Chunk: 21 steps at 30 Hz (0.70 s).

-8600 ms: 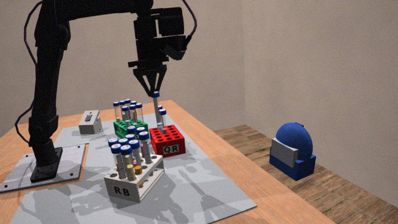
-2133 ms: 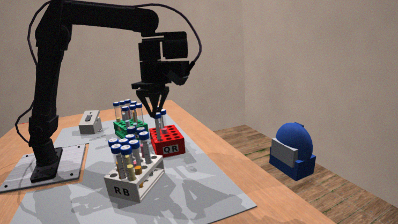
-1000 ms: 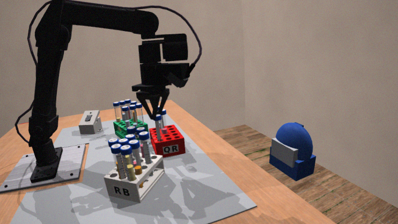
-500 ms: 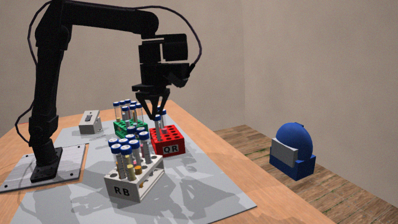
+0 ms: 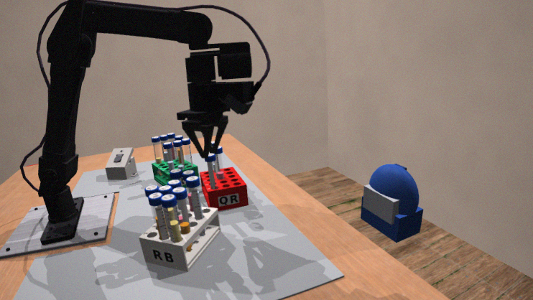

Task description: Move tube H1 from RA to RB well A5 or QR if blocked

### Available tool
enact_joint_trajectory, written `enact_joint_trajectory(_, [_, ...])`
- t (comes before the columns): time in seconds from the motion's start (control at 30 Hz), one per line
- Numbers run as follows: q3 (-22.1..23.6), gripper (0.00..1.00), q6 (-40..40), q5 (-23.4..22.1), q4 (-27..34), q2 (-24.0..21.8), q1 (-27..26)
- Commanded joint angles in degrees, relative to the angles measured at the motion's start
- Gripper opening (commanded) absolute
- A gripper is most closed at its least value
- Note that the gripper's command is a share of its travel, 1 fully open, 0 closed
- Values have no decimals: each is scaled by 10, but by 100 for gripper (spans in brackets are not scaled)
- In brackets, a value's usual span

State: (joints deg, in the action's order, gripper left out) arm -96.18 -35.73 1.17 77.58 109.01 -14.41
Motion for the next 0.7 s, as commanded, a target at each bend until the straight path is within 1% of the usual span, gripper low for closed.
enact_joint_trajectory(0.0, [-33,30,1,-2,27,-21,1])
enact_joint_trajectory(0.27, [-59,30,-3,-2,61,-28,5])
enact_joint_trajectory(0.5, [-103,30,-6,-2,103,-28,9])
enact_joint_trajectory(0.63, [-134,30,-8,-2,123,-7,10])
enact_joint_trajectory(0.67, [-134,30,-8,-2,123,-7,10])
